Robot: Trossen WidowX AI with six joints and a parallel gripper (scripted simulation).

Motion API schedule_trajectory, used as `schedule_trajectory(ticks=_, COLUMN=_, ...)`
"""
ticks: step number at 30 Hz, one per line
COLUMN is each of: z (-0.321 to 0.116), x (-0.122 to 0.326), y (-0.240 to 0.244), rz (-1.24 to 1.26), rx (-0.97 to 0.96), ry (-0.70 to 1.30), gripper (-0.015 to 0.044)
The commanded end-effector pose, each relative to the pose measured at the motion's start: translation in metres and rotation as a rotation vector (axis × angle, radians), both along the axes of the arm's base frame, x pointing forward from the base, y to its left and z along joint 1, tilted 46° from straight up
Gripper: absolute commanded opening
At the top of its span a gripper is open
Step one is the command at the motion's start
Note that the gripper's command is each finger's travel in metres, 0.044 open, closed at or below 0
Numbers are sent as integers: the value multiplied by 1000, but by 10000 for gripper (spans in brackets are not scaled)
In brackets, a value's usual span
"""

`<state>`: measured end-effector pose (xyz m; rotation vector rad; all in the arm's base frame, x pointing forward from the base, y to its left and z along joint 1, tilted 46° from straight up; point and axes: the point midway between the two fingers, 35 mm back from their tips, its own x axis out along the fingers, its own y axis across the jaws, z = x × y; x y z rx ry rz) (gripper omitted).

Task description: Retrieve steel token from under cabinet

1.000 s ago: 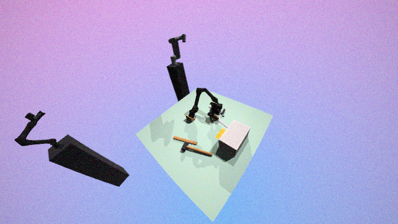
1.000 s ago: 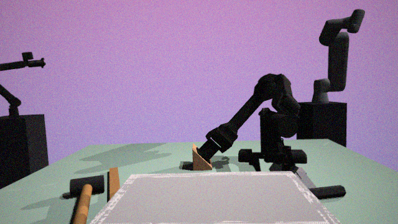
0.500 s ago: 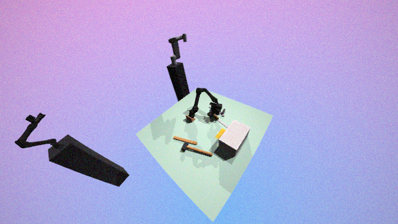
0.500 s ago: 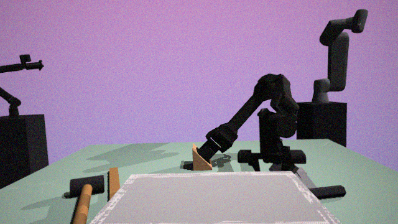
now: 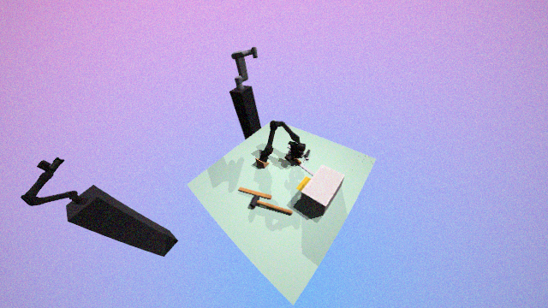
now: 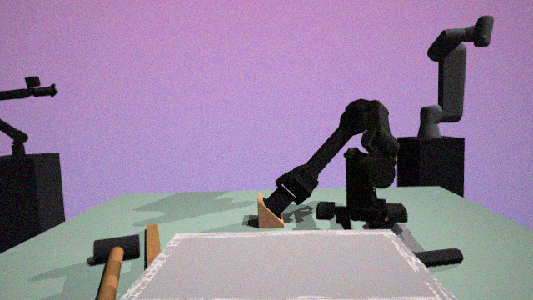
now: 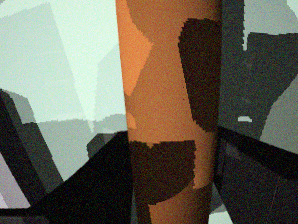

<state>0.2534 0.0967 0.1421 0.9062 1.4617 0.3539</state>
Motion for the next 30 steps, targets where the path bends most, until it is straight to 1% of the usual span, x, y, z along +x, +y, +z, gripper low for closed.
schedule_trajectory(ticks=1, z=0, x=0, y=0, rz=0, rx=1, ry=-1, gripper=105)
schedule_trajectory(ticks=5, z=0, x=0, y=0, rz=0, rx=1, ry=-1, gripper=0)
schedule_trajectory(ticks=30, z=-3, x=23, y=-8, rz=-24, rx=4, ry=29, gripper=0)
